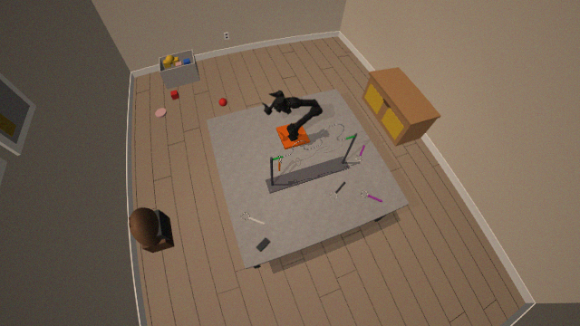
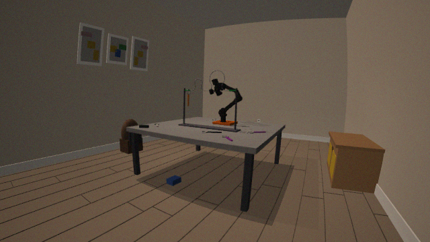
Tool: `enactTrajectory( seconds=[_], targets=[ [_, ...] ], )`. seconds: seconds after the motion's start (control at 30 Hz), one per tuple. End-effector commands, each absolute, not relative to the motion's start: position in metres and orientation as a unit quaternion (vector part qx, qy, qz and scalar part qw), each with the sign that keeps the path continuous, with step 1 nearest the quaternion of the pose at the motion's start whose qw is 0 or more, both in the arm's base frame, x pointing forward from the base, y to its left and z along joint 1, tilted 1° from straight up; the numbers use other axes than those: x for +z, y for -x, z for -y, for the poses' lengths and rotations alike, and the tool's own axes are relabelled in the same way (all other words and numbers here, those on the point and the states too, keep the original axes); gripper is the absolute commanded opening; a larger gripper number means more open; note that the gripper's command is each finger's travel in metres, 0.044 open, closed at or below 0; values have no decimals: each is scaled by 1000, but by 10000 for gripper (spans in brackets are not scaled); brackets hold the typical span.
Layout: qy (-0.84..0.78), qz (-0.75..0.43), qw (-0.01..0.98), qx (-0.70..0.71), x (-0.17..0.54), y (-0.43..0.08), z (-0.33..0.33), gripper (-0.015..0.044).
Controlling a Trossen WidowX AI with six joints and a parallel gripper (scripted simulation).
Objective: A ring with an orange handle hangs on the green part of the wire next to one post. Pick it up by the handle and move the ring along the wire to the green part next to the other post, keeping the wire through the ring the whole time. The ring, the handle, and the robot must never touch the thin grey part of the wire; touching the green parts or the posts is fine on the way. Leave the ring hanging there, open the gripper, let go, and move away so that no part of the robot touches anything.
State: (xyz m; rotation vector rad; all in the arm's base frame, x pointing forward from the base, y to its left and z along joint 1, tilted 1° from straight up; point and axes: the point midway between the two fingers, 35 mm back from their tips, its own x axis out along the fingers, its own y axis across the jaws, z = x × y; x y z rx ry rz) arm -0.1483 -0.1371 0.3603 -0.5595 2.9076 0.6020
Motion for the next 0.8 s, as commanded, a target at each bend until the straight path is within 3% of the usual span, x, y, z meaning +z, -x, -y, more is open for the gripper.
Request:
enactTrajectory(
  seconds=[0.0, 0.27, 0.77],
  targets=[
    [189, -959, 59, 203, 360, 148, 140, 374],
    [370, -858, -9, 356, 331, 119, 238, 164],
    [575, -520, -369, 513, 275, 9, 369, 160]
  ],
)
